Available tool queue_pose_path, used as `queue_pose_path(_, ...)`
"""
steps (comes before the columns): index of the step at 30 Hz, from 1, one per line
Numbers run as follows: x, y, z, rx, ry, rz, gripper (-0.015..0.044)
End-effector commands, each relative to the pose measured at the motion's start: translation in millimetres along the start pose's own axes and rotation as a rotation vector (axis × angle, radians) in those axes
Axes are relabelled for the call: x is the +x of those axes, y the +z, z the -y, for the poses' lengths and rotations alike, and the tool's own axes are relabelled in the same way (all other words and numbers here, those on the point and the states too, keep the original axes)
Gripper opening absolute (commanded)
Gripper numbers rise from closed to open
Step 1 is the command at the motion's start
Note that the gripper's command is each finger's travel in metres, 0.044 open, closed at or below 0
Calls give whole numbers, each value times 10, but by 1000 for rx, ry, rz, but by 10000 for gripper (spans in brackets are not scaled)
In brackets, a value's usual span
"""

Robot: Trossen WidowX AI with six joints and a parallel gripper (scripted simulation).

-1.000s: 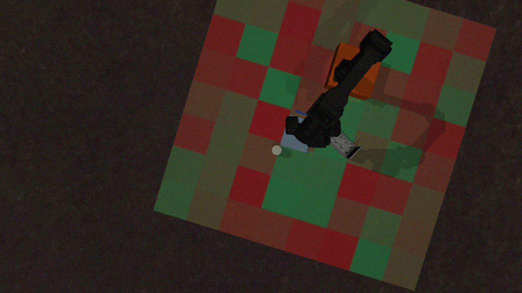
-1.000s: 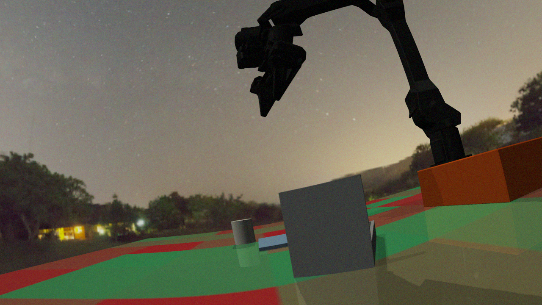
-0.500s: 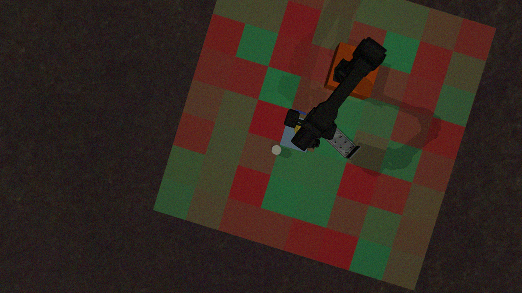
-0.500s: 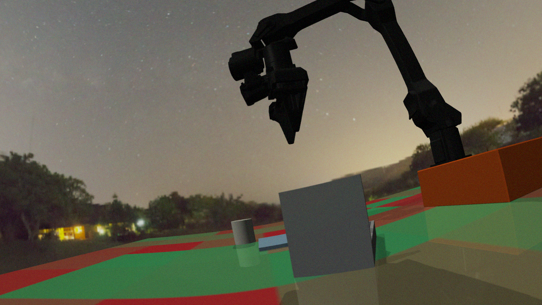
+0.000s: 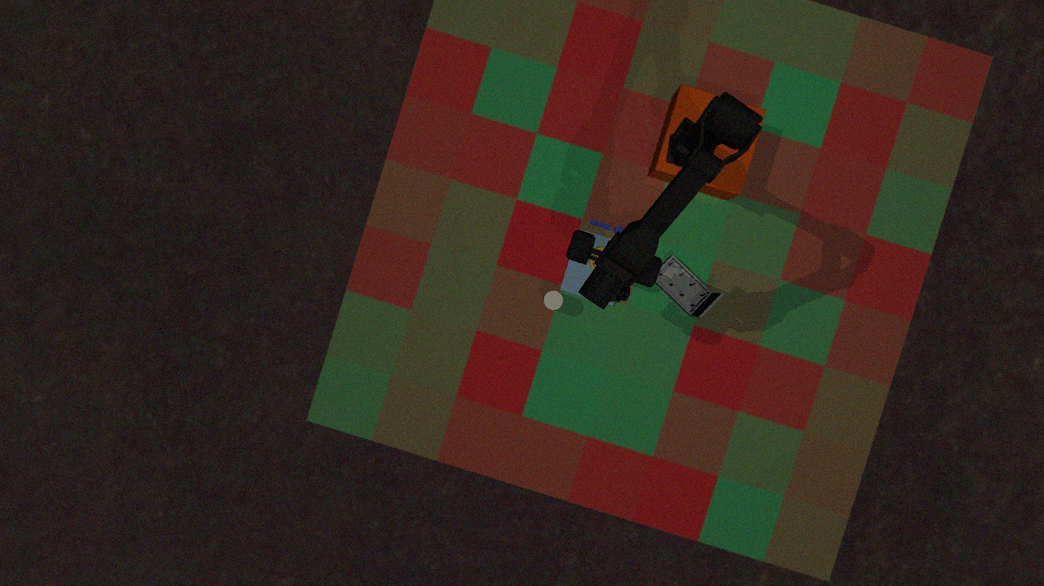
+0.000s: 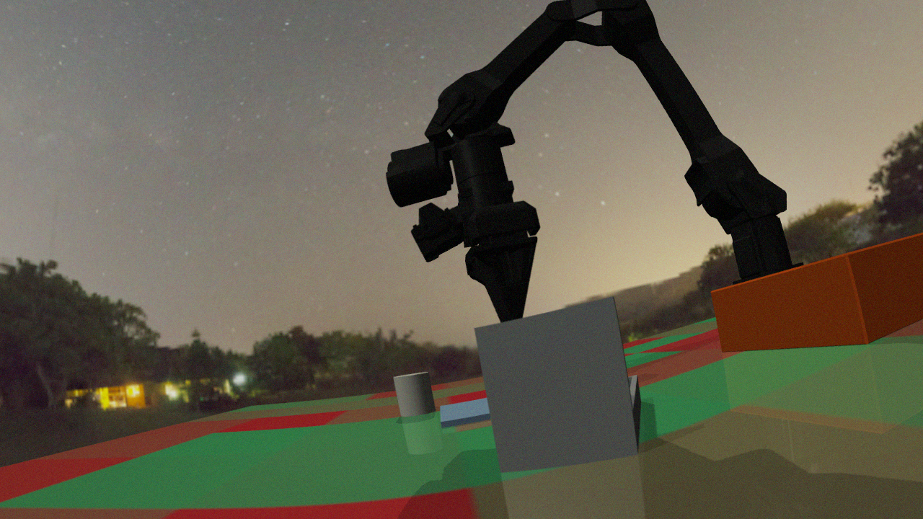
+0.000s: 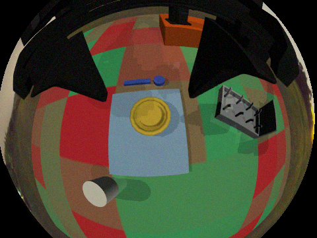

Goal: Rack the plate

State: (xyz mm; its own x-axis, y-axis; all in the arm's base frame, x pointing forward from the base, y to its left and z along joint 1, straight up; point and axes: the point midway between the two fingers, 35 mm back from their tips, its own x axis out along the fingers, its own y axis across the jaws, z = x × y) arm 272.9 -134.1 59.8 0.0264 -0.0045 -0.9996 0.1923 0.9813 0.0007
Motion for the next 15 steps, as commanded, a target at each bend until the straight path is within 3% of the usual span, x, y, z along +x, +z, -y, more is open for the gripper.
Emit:
queue_pose_path(1,222,-32,-10,3,-7,-1,400)
queue_pose_path(15,380,-26,-2,3,-7,-1,400)
